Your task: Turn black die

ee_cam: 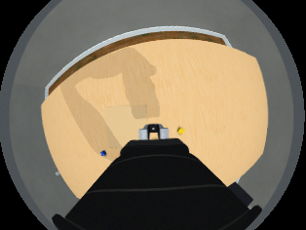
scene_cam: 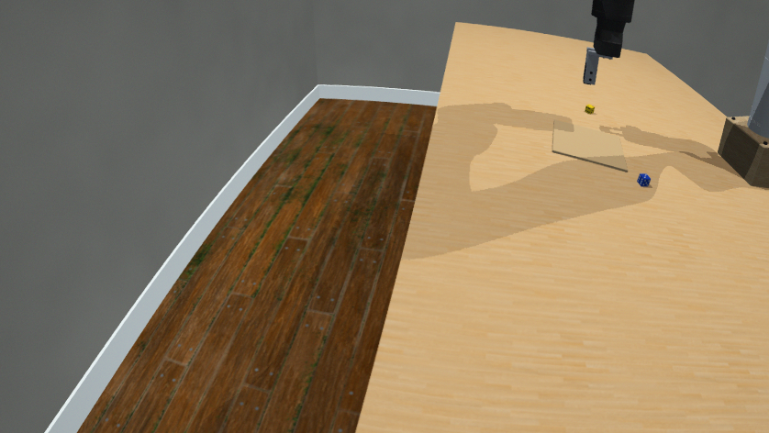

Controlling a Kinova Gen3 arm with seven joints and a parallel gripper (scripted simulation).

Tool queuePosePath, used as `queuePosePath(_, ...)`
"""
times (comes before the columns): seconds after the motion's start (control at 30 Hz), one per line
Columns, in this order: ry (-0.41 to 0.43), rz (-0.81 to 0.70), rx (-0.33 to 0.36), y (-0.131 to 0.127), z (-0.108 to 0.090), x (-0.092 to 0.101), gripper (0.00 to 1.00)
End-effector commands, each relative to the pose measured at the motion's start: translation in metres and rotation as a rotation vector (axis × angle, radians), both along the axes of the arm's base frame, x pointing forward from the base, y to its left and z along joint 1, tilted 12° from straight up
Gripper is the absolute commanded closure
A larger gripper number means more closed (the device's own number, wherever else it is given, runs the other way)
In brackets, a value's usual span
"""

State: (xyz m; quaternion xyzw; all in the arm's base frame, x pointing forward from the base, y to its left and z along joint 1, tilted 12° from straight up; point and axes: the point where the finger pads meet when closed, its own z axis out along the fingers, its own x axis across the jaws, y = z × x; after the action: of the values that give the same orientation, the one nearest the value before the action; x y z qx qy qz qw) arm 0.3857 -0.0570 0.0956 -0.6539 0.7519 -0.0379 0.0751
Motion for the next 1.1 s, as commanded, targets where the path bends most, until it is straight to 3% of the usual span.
queuePosePath(0.0,0.009,-0.014,-0.001,0.005,-0.002,0.0,0.66)
queuePosePath(0.53,0.044,-0.529,0.075,0.019,-0.006,0.0,0.66)
queuePosePath(0.6,0.044,-0.529,0.075,0.019,-0.006,0.0,0.66)
queuePosePath(1.07,0.051,-1.014,0.147,0.039,-0.004,-0.001,0.66)
